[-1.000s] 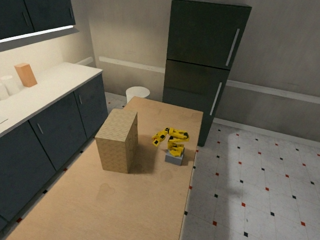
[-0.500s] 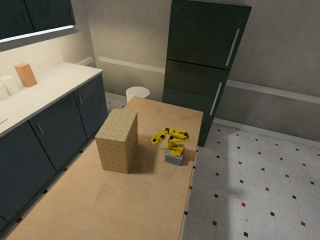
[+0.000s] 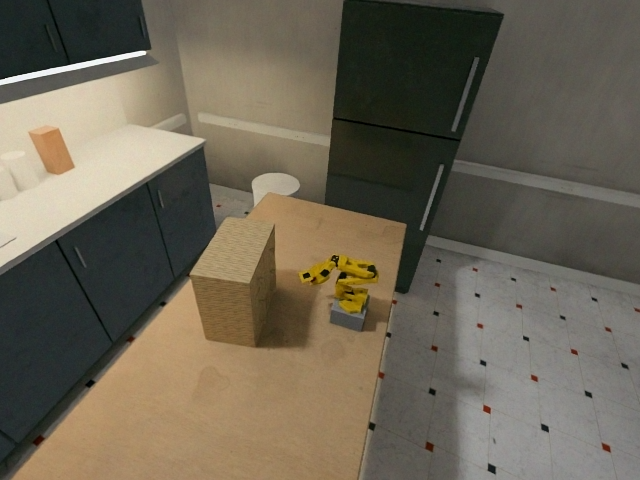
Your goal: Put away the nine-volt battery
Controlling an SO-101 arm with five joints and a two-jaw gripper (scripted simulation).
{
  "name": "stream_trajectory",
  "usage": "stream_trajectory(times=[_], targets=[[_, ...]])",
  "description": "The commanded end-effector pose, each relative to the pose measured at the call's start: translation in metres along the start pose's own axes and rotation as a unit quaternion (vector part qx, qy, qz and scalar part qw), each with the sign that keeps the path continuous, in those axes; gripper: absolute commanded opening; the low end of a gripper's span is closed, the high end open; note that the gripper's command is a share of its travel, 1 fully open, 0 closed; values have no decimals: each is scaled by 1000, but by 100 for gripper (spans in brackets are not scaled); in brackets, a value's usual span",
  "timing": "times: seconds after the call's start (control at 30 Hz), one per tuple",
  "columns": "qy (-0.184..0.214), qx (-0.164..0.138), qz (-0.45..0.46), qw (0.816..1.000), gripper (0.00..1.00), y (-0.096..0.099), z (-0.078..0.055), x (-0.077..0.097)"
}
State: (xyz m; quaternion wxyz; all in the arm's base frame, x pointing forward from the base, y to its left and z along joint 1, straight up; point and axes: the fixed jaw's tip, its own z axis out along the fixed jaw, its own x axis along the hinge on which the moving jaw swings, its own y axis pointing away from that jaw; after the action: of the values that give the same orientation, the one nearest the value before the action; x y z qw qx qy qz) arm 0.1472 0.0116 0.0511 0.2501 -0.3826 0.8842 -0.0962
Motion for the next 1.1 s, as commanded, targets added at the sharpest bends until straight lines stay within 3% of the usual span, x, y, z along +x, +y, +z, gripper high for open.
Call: stream_trajectory(times=[0.0, 0.4, 0.77, 1.07], targets=[[8, -3, 54, 998, 21, 1, 1, 3], [10, 0, 179, 984, 21, 0, 1, 2], [11, 3, 313, 950, 21, -2, 1, 1], [11, 5, 371, 928, 21, -3, 1, 1]])
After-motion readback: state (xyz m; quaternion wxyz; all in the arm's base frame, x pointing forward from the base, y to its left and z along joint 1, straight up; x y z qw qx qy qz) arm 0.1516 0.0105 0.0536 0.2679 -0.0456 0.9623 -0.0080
